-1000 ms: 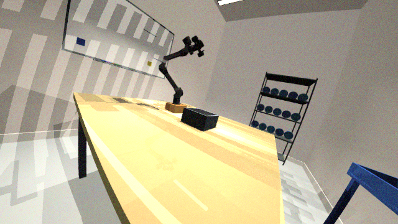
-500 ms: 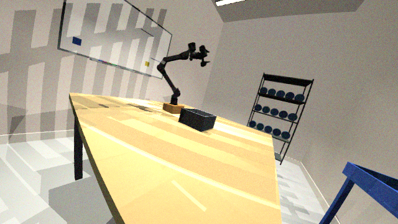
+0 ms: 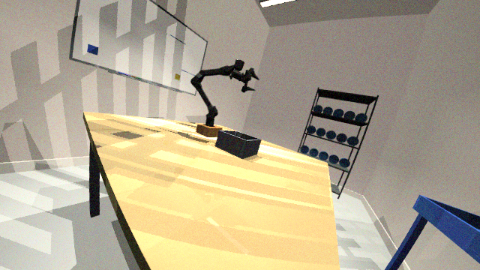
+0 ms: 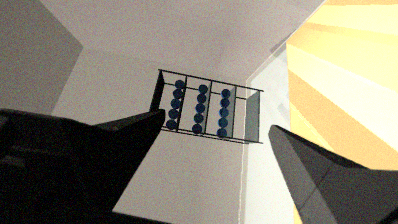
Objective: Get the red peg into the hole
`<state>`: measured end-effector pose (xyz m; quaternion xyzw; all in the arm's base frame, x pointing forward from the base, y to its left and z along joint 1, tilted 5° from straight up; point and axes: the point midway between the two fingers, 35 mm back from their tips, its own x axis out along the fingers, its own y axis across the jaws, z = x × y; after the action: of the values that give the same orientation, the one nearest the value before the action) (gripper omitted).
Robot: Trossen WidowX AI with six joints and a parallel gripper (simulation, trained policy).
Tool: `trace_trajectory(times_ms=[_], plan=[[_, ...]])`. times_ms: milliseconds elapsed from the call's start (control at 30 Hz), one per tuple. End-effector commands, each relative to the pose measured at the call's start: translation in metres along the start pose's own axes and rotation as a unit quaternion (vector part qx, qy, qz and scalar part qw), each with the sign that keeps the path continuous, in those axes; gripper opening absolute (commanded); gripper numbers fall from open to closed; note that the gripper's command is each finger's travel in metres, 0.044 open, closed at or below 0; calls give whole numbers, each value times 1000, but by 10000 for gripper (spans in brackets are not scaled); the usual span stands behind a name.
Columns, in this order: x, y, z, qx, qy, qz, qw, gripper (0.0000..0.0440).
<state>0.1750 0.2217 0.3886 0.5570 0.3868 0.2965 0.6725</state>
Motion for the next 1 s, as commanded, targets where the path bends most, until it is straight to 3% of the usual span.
trace_trajectory(times_ms=[0, 467, 700, 967], plan=[[9, -35, 10, 2, -18, -64, 998, 440], [5, -156, 25, 17, -41, -301, 953, 440], [-8, -208, 19, 29, -26, -414, 910, 440], [-26, -259, 6, 49, -2, -533, 845, 440]])
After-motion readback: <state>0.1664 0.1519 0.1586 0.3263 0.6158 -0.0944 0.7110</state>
